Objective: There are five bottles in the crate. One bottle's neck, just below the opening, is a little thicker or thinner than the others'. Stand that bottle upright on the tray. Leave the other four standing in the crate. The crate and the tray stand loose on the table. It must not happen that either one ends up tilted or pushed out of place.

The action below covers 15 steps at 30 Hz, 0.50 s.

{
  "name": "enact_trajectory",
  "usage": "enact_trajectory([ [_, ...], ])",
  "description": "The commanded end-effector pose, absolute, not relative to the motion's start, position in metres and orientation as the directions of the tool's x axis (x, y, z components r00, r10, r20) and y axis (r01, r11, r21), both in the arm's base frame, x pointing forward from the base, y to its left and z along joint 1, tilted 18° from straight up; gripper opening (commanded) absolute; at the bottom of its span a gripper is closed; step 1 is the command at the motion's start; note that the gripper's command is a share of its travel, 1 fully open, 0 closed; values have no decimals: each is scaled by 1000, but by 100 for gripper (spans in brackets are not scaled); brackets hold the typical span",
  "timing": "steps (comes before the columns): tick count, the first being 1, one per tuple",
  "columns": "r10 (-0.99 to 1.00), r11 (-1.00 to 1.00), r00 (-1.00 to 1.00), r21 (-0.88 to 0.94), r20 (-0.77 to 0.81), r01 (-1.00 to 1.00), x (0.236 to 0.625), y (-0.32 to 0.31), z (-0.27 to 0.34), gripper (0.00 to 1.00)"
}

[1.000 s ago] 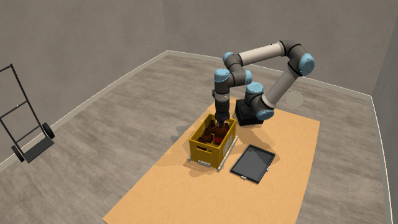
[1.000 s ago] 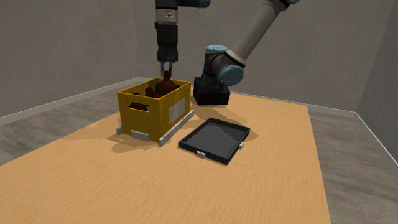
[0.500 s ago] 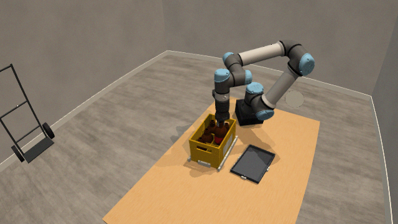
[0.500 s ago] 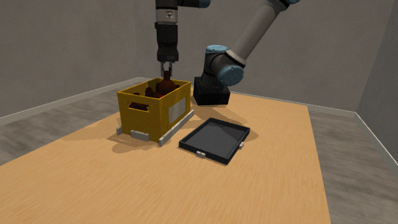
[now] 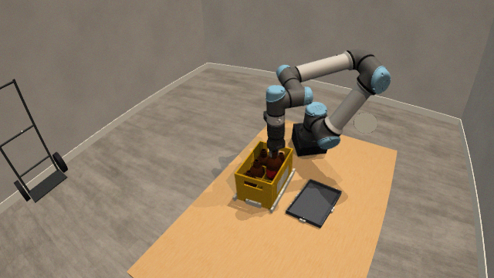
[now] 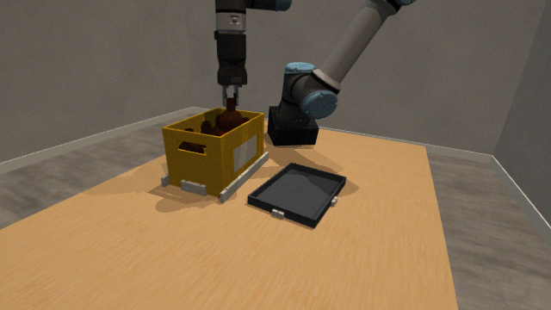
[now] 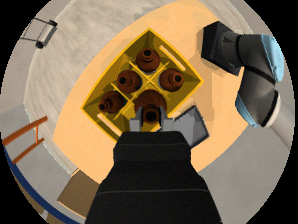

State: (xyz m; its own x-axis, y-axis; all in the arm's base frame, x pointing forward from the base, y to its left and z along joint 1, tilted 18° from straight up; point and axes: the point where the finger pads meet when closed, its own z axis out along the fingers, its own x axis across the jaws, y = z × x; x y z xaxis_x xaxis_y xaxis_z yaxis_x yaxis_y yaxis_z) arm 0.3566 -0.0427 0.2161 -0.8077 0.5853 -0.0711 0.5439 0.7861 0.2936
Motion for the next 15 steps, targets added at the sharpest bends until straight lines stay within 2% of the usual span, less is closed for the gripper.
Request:
enact_trajectory([
  [1,585,786,-808,294,-72,544,357,-43,217,0],
  [15,585,786,-808,294,-72,544,355,-45,224,0],
])
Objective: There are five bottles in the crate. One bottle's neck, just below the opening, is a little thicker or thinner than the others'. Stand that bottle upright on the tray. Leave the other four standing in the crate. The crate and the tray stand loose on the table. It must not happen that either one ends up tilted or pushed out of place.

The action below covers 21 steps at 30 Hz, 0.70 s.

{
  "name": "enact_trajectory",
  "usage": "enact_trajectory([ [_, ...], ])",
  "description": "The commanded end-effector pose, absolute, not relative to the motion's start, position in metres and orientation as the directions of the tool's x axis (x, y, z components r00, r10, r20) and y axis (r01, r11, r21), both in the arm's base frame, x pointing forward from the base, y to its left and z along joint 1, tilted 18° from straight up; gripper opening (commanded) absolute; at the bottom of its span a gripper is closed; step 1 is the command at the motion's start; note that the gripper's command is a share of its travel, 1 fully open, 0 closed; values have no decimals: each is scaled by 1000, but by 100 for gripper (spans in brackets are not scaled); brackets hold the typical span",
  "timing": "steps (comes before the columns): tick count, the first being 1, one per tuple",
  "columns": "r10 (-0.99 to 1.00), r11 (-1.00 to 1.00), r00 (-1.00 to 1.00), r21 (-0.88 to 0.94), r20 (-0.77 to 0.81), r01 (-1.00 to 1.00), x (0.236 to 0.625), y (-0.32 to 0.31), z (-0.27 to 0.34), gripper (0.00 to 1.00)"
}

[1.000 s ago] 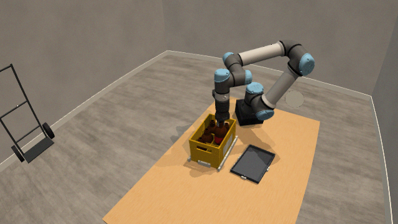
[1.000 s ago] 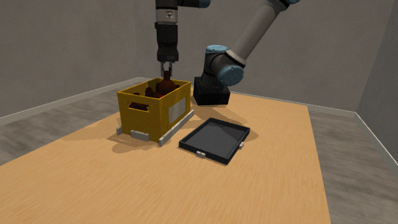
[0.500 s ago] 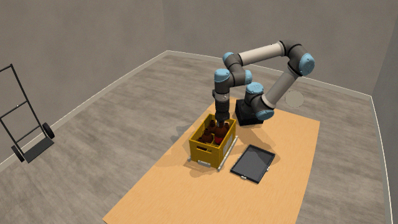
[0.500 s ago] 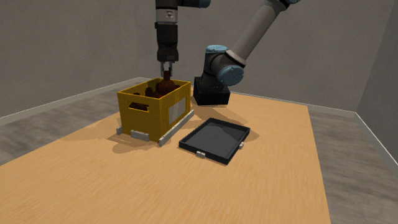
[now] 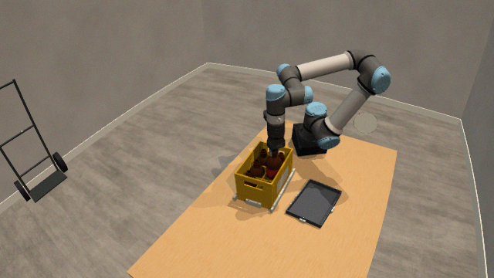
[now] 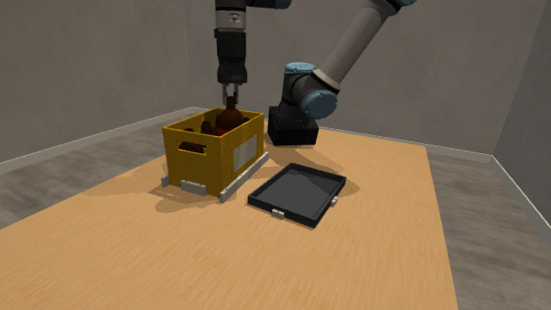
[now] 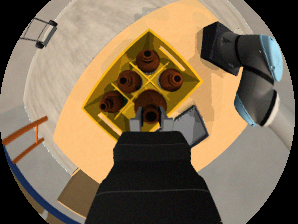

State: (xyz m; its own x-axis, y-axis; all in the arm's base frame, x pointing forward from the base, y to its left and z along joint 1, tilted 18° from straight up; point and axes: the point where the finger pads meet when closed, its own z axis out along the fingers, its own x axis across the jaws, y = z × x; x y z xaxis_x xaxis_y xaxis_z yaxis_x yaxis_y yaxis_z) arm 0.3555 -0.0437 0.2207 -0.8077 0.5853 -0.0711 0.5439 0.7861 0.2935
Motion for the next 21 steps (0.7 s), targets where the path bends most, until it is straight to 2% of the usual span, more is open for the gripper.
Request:
enact_trajectory([
  [1,585,786,-808,294,-72,544,355,-45,225,0],
  [21,585,786,-808,294,-72,544,350,-49,245,0],
])
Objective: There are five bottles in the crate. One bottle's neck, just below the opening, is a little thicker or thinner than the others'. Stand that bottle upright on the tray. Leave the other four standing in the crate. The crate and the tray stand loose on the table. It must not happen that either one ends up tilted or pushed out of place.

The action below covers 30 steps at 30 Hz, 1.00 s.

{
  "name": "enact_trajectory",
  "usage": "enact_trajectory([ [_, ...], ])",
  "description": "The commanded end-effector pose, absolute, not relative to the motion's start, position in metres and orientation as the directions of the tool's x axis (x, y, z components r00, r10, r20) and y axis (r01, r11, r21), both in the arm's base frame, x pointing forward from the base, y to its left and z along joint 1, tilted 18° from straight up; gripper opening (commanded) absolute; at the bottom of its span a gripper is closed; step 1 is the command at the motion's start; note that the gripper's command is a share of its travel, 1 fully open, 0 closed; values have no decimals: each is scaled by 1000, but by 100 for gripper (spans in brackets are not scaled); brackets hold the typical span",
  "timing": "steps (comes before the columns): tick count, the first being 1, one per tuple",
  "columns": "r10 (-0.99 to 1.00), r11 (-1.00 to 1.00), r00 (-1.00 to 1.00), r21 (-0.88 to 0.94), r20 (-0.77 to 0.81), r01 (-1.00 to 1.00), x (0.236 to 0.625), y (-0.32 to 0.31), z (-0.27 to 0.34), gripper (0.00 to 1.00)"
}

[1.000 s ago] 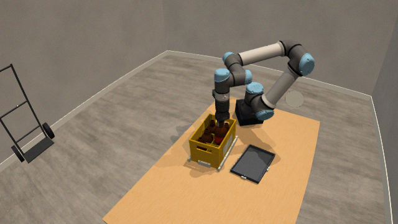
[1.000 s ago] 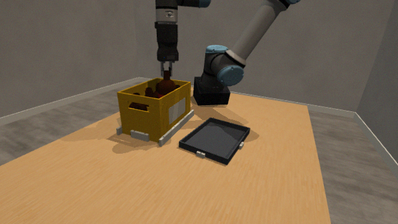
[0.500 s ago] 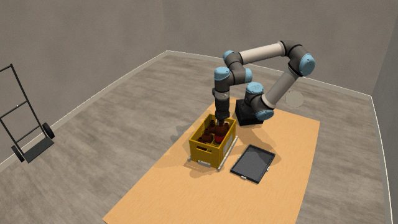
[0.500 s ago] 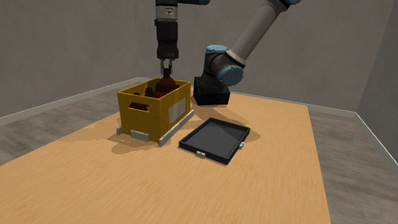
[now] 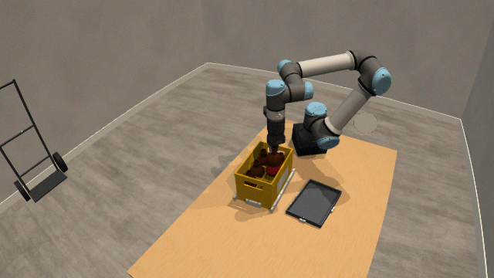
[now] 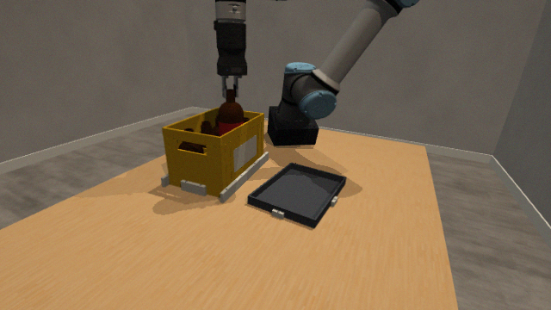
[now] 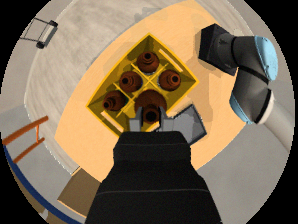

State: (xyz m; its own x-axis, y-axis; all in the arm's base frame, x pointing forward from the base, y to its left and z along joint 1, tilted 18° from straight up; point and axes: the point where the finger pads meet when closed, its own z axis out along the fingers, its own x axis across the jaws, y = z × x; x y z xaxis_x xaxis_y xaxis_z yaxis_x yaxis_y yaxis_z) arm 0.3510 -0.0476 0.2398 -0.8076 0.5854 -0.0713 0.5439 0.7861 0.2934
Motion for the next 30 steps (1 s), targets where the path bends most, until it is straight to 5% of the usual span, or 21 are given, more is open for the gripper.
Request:
enact_trajectory([
  [1,585,786,-808,294,-72,544,350,-49,246,0],
  [30,585,786,-808,294,-72,544,348,-51,255,0],
])
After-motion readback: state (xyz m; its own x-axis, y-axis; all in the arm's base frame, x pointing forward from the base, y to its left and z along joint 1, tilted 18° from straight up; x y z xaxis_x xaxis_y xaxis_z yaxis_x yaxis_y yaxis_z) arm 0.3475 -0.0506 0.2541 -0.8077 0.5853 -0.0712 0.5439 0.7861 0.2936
